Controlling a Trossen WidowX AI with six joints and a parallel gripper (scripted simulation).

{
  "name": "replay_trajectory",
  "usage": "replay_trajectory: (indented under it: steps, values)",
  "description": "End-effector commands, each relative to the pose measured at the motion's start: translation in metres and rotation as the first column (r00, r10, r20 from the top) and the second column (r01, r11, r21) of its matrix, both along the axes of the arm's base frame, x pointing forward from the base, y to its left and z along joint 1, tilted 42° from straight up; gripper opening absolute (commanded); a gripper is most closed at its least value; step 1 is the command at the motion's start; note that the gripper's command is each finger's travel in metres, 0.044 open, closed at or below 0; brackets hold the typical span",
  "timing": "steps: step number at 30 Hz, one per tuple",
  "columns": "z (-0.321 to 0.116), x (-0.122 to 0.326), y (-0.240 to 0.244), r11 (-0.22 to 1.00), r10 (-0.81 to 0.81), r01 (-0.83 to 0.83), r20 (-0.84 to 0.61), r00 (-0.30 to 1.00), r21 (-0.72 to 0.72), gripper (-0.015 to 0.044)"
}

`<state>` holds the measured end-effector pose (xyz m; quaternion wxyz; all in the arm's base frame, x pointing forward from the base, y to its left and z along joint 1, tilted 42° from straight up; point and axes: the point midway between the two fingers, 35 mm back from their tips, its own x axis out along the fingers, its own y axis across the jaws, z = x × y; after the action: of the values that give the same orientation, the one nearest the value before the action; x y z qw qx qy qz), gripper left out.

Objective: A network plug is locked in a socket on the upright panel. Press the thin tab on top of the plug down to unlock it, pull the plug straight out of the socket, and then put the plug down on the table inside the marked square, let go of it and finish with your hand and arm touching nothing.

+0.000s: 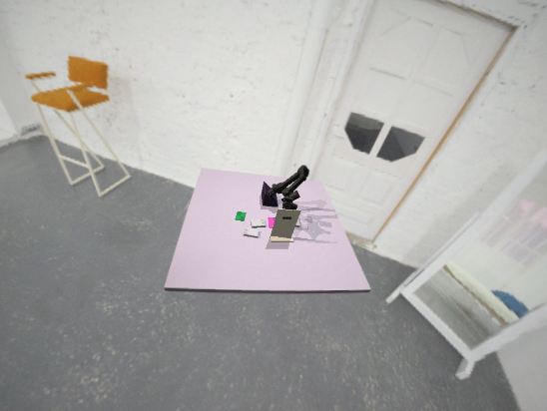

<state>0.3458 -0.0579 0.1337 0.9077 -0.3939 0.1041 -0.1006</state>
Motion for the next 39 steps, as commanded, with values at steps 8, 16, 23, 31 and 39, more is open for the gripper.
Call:
replay_trajectory:
  steps: [8,16,23,31,39]
  values:
    - [-0.001,-0.007,0.001,1.0,0.004,-0.004,-0.004,1.0,-0.004,0.0]
    - [-0.001,-0.011,0.002,1.0,0.004,-0.004,-0.005,1.0,-0.004,0.0]
    - [-0.001,-0.014,0.002,1.0,0.004,-0.004,-0.005,1.0,-0.004,0.0]
    - [0.0,-0.017,0.003,1.0,0.004,-0.004,-0.005,1.0,-0.004,0.0]
    - [0.0,-0.02,0.004,1.0,0.004,-0.004,-0.005,1.0,-0.004,0.0]
